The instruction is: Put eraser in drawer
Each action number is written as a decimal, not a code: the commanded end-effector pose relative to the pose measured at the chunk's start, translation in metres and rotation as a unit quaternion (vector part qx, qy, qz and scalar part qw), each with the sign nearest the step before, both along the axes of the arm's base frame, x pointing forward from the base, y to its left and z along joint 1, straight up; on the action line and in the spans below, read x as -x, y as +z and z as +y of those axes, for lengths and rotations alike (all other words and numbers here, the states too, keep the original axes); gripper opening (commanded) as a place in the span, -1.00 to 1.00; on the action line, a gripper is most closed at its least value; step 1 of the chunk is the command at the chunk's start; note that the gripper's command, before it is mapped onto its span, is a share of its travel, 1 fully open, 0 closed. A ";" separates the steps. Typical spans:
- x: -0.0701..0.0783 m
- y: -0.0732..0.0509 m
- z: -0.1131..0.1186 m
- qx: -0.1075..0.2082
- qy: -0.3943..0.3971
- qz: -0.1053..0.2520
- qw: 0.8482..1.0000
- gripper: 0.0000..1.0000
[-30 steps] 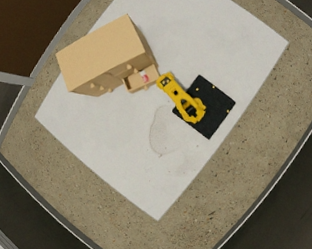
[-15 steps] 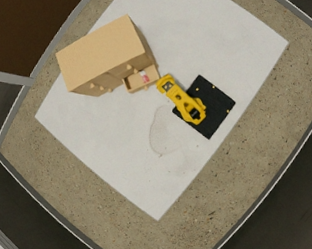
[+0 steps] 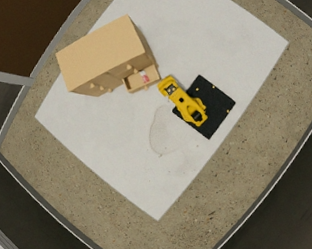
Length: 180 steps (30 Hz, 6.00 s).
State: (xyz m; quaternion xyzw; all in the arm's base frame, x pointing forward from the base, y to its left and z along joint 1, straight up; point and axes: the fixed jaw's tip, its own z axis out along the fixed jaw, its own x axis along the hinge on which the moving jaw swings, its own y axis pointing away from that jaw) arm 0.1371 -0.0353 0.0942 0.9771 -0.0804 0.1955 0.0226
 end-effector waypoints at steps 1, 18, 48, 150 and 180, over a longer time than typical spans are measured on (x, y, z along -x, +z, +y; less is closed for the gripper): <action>-0.001 0.010 0.001 0.002 0.001 -0.026 1.000 -1.00; -0.005 0.023 0.001 0.009 0.001 -0.064 0.998 -1.00; -0.020 0.023 -0.002 0.009 0.001 -0.064 0.998 -1.00; -0.026 0.040 0.001 0.008 0.011 -0.063 0.998 -1.00; -0.123 0.028 0.065 -0.003 0.161 -0.062 0.985 -1.00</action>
